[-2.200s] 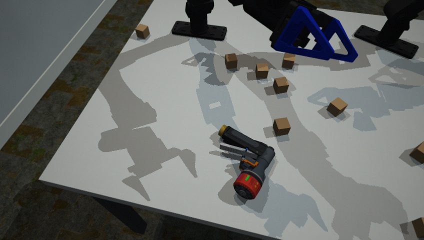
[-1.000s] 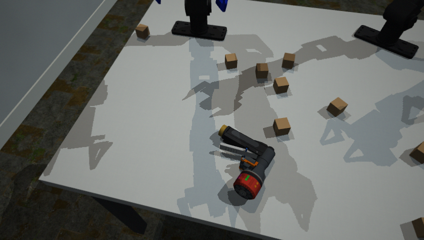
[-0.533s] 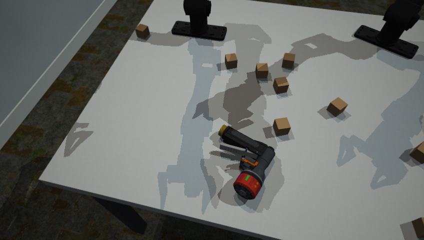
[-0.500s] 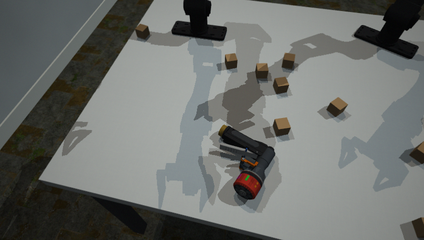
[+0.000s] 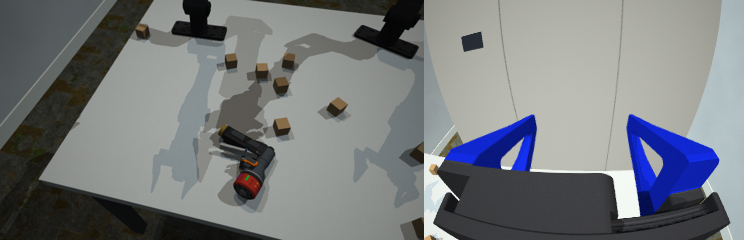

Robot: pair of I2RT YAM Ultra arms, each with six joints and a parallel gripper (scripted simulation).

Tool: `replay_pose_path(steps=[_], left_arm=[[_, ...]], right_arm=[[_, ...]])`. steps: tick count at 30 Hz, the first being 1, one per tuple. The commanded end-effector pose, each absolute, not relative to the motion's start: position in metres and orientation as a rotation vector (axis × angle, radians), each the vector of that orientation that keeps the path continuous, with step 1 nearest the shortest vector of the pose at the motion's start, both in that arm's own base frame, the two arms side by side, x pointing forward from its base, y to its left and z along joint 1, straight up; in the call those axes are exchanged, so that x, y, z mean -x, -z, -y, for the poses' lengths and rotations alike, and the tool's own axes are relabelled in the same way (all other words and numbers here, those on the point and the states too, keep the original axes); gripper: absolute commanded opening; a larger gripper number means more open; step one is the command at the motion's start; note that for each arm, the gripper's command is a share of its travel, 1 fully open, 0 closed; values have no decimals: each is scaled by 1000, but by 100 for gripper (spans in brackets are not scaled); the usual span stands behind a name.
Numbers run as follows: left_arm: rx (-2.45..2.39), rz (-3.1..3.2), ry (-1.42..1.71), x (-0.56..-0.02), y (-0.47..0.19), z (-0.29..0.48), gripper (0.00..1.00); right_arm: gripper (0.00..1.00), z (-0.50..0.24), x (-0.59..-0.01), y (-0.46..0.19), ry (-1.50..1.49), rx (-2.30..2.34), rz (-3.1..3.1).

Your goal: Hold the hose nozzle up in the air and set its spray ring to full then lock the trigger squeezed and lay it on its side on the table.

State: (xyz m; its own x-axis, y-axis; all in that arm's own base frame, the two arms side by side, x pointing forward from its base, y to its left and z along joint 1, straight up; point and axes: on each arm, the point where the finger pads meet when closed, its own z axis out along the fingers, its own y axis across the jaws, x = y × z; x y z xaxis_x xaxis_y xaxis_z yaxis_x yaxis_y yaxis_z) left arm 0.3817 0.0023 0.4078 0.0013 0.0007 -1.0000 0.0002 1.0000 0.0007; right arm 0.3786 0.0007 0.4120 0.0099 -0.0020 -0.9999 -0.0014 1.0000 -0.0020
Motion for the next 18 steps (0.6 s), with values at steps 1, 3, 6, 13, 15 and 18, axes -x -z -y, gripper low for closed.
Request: replay_pose_path(steps=[1,3,6,13,15,18], left_arm=[[3,-1502,13,-372,-436,1,100],[0,-1498,17,-371,-437,3,100],[4,-1502,10,-372,-435,1,100],[-2,-1509,0,-372,-434,1,100],[-3,-1511,0,-372,-433,1,100],[-3,-1511,0,-372,-433,1,100]], right_arm=[[37,2,-368,-446,12,6,-1473],[37,-1,-377,-429,4,9,-1513],[37,-5,-379,-410,-7,9,-1566],[37,0,-383,-410,-1,-8,-1561],[37,-5,-379,-410,-13,3,-1557],[78,-5,-378,-412,-11,5,-1552]])
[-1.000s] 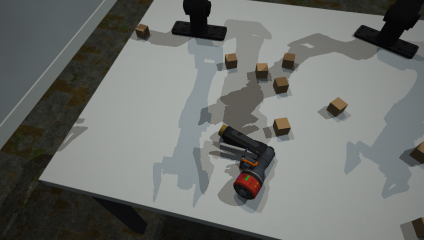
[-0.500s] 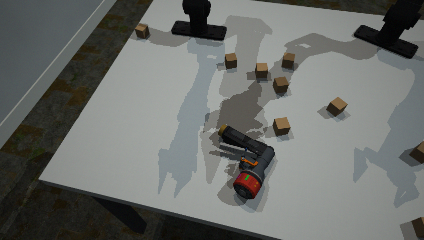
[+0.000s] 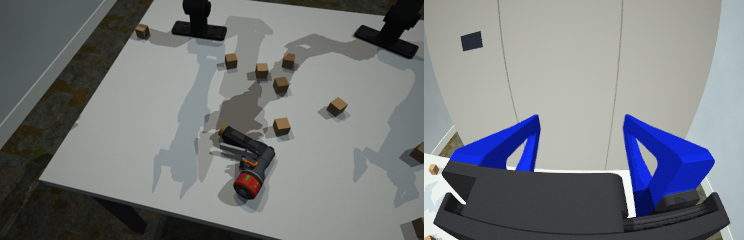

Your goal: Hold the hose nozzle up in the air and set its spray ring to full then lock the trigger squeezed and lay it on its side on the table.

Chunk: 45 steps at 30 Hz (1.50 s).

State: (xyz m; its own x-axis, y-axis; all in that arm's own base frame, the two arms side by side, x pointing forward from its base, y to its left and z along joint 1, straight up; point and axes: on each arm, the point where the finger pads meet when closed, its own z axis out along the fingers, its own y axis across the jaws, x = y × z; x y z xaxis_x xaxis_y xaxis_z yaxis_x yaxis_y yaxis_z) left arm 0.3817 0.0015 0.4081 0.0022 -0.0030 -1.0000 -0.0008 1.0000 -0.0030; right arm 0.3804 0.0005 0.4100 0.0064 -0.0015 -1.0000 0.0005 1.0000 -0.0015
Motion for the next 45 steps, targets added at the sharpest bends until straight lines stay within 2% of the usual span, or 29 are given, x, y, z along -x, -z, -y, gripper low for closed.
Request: replay_pose_path(steps=[1,9,10,13,45], left_arm=[[-3,-1511,0,-372,-433,1,100],[-3,-1511,1,-372,-433,1,100],[-3,-1511,1,-372,-433,1,100],[-3,-1511,1,-372,-433,1,100],[-3,-1511,1,-372,-433,1,100]], right_arm=[[78,-5,-378,-412,-11,5,-1552],[78,-2,-379,-414,-2,0,-1551],[78,-10,-391,-376,-9,39,-1655],[78,-15,-394,-402,3,95,-1615],[78,-110,-463,-247,-65,798,-1917]])
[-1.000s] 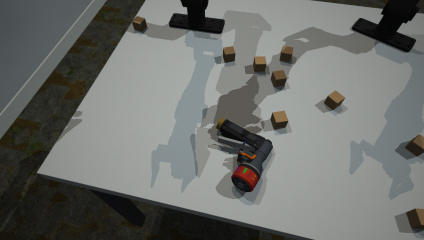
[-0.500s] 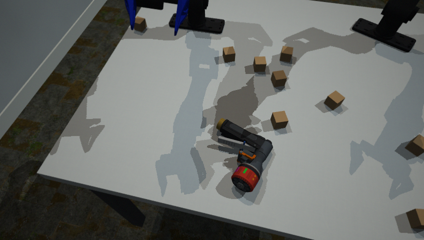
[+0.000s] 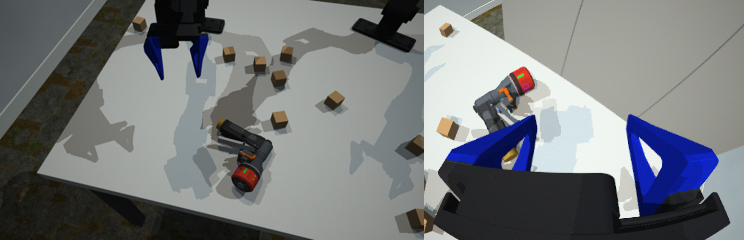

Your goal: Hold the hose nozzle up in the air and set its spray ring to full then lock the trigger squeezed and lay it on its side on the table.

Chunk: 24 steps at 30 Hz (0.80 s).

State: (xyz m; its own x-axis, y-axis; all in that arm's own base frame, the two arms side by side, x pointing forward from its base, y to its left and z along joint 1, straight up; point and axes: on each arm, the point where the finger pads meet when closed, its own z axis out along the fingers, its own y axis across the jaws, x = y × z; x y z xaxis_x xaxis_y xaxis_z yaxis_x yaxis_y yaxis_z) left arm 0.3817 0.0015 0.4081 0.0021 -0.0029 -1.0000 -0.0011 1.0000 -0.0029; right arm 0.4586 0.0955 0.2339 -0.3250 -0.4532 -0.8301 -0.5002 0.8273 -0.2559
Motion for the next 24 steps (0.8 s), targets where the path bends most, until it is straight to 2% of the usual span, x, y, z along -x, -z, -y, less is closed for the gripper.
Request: replay_pose_path(steps=[1,24], left_arm=[[-3,-1511,1,-372,-433,1,100],[-3,-1511,1,-372,-433,1,100]], right_arm=[[78,-113,-463,-239,-73,825,-1928],[78,-186,-449,-100,-324,1383,-1973]])
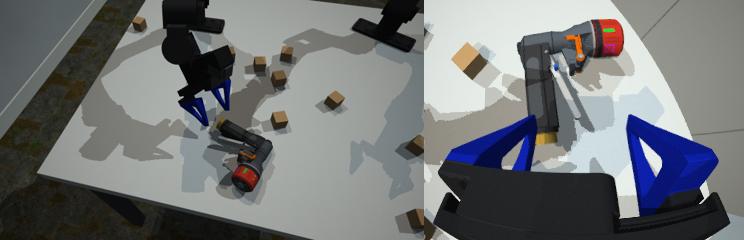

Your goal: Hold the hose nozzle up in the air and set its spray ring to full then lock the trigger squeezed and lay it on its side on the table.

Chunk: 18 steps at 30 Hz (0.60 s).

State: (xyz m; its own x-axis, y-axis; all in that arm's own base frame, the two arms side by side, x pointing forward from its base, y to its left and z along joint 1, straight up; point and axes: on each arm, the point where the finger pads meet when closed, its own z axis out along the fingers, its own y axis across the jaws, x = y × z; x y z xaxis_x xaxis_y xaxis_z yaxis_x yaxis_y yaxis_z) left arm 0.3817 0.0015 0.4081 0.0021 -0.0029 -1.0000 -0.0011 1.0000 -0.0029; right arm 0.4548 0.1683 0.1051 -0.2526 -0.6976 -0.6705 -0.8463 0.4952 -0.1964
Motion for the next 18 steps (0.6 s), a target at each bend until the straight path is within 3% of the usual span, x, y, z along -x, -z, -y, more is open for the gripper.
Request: replay_pose_path(steps=[1,9,15,18], left_arm=[[-3,-1511,1,-372,-433,1,100],[-3,-1511,1,-372,-433,1,100],[-3,-1511,1,-372,-433,1,100],[-3,-1511,1,-372,-433,1,100]], right_arm=[[78,-189,-447,-94,-341,1410,-1969],[78,-186,-454,-95,-337,1421,-1941],[78,-195,-430,-51,-419,1453,-2039],[78,-191,-441,-71,-381,1425,-1998]])
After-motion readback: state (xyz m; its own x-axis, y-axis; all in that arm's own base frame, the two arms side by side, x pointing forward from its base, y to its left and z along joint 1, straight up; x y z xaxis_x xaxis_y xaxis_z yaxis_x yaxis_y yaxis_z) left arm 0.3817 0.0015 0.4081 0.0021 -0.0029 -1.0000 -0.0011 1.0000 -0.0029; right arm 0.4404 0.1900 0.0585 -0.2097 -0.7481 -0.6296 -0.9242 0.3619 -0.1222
